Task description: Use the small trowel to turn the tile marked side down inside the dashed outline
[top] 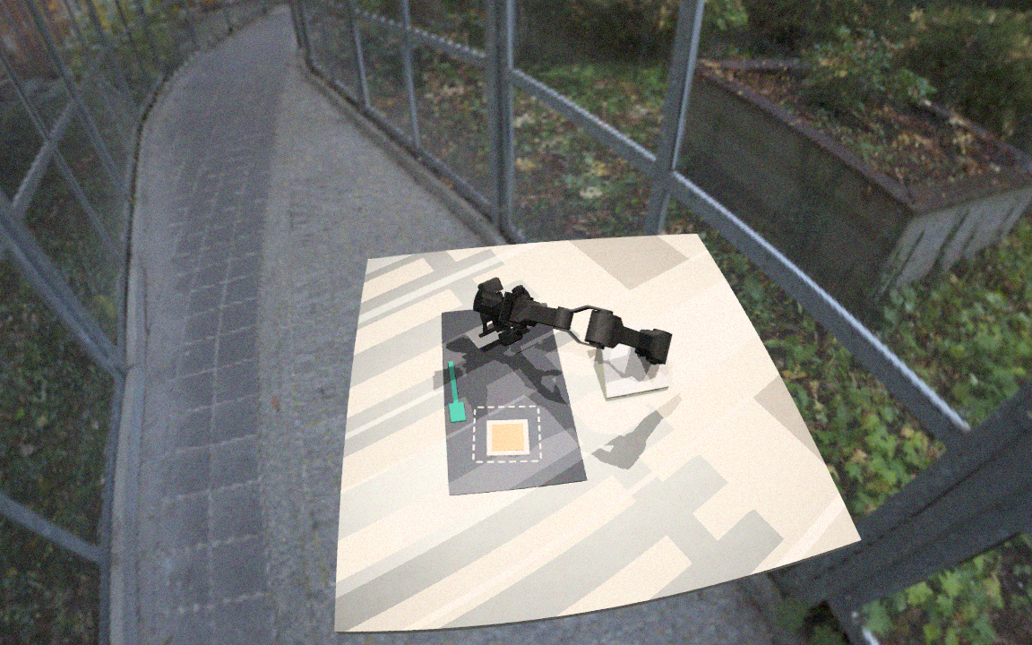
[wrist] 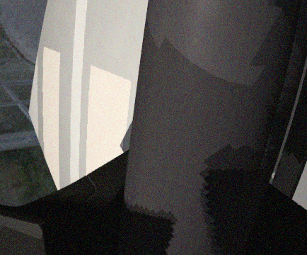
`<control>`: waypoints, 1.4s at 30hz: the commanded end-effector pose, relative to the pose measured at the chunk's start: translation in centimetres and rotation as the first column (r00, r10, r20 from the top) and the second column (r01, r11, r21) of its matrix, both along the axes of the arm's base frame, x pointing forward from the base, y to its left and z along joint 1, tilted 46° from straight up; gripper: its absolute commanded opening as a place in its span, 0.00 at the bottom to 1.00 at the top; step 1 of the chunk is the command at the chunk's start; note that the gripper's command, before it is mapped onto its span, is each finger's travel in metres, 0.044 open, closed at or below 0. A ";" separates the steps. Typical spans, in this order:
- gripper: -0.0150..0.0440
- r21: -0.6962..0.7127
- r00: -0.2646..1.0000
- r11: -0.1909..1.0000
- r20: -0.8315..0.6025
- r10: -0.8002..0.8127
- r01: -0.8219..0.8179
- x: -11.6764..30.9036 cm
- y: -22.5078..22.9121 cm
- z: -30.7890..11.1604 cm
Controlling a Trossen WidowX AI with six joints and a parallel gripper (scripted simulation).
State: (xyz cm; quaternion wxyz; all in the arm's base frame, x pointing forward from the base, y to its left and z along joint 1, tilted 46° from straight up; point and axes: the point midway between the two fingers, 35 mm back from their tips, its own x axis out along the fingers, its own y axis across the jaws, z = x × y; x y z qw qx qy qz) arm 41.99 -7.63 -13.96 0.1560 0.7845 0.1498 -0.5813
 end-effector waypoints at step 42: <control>0.65 -0.058 0.992 0.994 -0.075 -0.100 0.096 -0.1 1.5 -4.0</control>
